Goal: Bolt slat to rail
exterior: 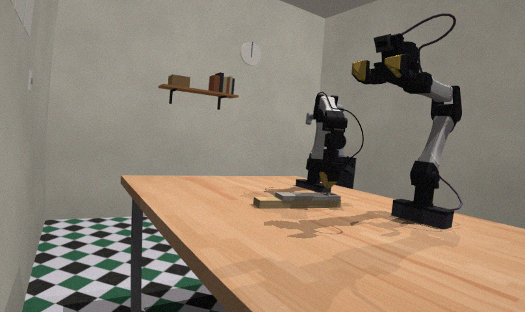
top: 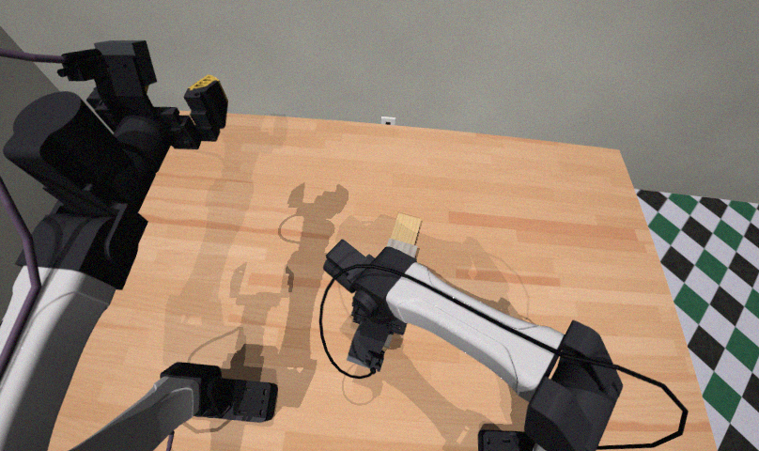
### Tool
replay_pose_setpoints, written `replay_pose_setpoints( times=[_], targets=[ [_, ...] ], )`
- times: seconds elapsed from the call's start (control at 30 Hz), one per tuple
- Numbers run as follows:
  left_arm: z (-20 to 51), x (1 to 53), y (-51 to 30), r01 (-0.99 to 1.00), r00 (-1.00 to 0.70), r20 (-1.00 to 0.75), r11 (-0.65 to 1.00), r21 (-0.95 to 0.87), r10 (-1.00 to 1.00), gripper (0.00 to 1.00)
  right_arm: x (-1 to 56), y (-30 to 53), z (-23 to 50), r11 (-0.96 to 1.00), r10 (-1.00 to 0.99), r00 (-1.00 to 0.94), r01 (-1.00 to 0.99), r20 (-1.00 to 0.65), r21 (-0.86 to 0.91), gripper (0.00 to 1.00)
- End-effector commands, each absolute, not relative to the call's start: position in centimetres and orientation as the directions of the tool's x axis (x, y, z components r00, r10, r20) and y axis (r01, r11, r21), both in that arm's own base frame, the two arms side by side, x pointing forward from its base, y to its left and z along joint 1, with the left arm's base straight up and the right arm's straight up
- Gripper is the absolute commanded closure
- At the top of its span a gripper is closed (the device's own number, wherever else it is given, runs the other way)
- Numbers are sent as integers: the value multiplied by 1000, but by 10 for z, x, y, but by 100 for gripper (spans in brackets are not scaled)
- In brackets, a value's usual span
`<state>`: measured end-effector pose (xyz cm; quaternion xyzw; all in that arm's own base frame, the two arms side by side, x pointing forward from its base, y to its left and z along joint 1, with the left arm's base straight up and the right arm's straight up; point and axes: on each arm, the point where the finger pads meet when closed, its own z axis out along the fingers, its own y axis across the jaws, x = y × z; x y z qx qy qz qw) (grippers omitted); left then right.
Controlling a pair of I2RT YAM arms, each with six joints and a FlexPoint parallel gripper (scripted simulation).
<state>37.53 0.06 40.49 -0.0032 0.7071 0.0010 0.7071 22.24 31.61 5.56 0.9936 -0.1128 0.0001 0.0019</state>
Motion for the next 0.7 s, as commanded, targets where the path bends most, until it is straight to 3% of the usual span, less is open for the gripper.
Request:
replay_pose_setpoints(
  times=[0.0, 0.67],
  targets=[
    [405, 375, 0, 0, 9, -1000, 1000, 0, 0, 0, 224, 321, 50, -974, -225, 974, -225, 4, -10, 86],
    [405, 375, 0, 0, 9, -1000, 1000, 0, 0, 0, 224, 321, 38, -974, -225, 974, -225, 4, -10, 86]
  ],
)
